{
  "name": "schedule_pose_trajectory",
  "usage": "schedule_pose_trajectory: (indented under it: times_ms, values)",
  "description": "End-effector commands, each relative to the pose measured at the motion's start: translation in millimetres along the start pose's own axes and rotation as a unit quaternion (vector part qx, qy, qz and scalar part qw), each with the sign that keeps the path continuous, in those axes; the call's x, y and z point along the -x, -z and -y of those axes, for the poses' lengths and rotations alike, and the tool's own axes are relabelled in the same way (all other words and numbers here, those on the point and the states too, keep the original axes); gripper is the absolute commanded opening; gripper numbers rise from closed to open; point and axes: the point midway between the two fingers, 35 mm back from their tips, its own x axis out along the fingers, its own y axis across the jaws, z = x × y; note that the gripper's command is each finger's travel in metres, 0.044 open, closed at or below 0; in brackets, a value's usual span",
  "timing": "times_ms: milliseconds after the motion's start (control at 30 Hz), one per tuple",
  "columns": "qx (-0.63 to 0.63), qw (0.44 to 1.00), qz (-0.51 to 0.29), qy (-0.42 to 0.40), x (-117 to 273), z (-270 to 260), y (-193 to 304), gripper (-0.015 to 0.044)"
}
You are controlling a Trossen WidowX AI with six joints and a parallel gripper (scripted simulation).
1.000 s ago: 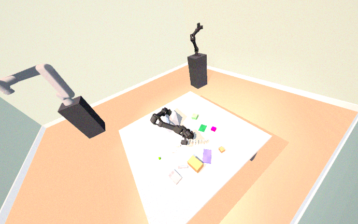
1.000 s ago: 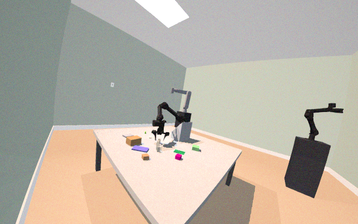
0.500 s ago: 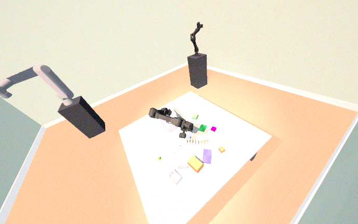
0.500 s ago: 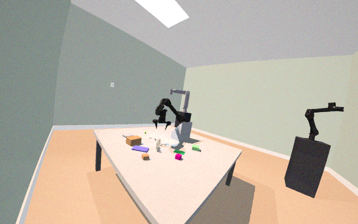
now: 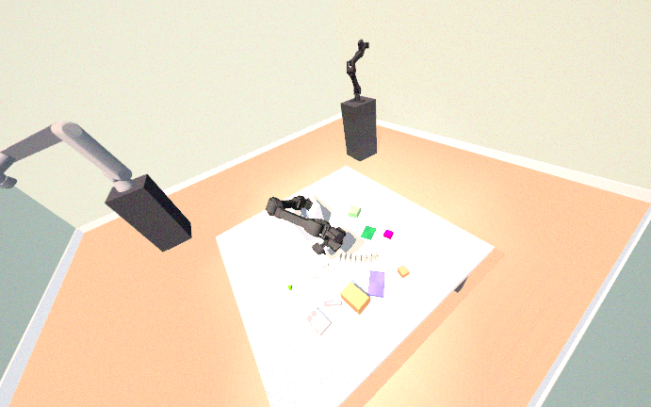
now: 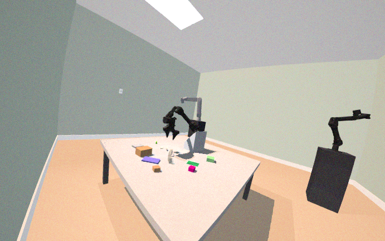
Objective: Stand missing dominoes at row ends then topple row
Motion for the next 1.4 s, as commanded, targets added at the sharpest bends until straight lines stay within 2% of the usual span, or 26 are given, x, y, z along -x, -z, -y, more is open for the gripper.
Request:
schedule_pose_trajectory:
  times_ms: [0,67,233,567,633,1200,1267,1367]
  values:
    - [-0.408,0.913,-0.001,-0.005,-22,56,2,0.044]
    - [-0.526,0.851,-0.001,-0.004,-29,74,4,0.044]
    - [-0.662,0.75,0.002,-0.001,-38,98,9,0.044]
    - [-0.875,0.484,0.013,0.007,-53,147,24,0.044]
    - [-0.895,0.446,0.015,0.008,-55,148,30,0.044]
    - [-0.898,0.44,0.015,0.008,-56,149,30,0.044]
    - [-0.898,0.44,0.015,0.008,-63,149,30,0.044]
    - [-0.898,0.44,0.015,0.008,-94,150,29,0.044]
